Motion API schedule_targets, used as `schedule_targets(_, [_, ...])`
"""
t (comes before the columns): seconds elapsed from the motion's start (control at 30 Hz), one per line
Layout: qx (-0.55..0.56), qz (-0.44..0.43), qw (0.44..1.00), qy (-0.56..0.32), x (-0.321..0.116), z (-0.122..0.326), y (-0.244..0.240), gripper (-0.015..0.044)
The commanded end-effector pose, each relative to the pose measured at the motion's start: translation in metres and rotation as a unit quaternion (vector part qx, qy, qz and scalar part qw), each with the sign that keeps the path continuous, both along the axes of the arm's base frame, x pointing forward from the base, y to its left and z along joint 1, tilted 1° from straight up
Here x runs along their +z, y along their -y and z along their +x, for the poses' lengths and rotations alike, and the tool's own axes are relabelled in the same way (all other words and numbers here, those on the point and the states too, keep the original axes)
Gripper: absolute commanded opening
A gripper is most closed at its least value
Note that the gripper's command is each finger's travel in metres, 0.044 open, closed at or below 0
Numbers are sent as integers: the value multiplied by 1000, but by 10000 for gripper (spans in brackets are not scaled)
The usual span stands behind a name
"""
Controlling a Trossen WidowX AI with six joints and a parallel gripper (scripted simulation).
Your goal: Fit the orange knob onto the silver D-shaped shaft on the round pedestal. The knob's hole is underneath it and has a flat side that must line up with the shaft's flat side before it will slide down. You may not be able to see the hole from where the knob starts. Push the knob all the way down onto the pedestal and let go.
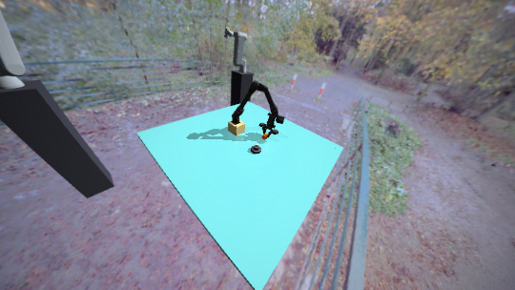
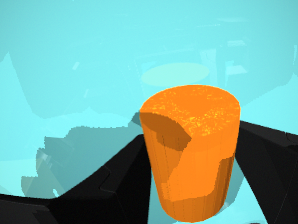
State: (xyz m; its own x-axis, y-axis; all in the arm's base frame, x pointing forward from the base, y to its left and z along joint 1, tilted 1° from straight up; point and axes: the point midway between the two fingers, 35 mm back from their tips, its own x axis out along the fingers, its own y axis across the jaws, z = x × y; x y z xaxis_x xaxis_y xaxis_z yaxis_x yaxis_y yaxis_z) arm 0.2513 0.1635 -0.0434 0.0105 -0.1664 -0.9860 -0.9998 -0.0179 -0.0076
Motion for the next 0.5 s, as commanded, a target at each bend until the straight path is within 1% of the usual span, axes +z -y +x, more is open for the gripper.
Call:
schedule_targets(0.0, [1, 20, 1000, -2, 1, 0, 2, 180])
schedule_targets(0.47, [2, 141, 990, -3, 10, 0, 16, 180])
